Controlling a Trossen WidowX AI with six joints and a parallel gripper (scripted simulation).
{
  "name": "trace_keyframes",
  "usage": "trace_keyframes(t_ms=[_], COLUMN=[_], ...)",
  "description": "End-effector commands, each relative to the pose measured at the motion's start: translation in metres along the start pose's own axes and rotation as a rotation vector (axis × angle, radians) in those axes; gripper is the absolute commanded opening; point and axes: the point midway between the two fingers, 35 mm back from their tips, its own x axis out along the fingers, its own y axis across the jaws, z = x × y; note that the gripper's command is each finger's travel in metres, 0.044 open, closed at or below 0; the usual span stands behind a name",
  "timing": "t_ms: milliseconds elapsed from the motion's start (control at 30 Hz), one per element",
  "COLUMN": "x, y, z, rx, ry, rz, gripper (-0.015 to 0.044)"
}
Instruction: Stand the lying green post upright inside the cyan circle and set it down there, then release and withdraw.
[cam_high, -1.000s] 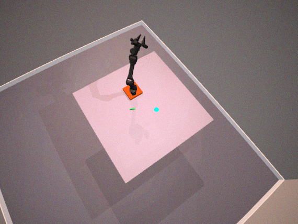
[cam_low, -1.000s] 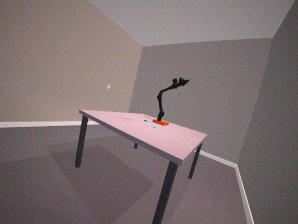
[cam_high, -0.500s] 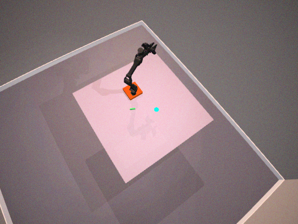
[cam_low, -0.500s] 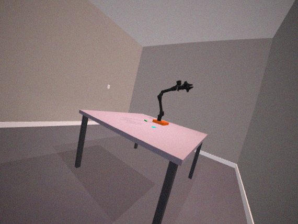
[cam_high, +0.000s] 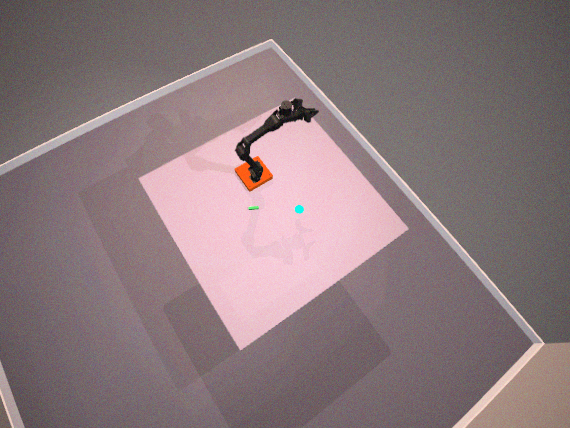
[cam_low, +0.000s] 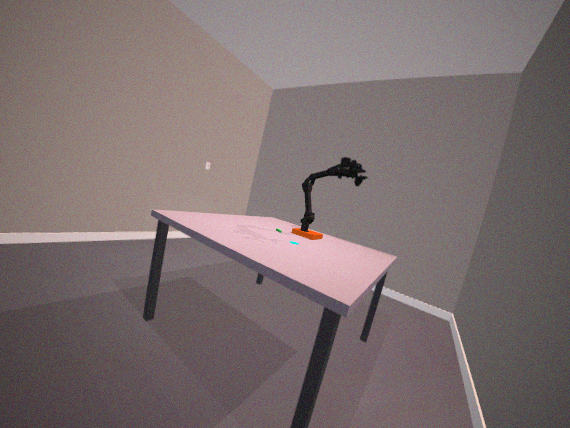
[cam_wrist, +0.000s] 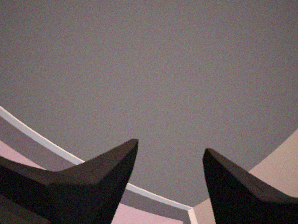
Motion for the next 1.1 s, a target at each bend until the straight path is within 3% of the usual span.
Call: trace_keyframes(t_ms=[0, 500, 1067], x=[0.008, -0.014, -0.122], y=[-0.011, -0.068, -0.102], z=[-0.041, -0.200, -0.349], rx=[-0.061, -0.200, -0.152], ry=[0.121, 0.607, 1.118], rz=[-0.018, -0.055, 0.019], gripper=[0.0233, 0.0233, 0.0233])
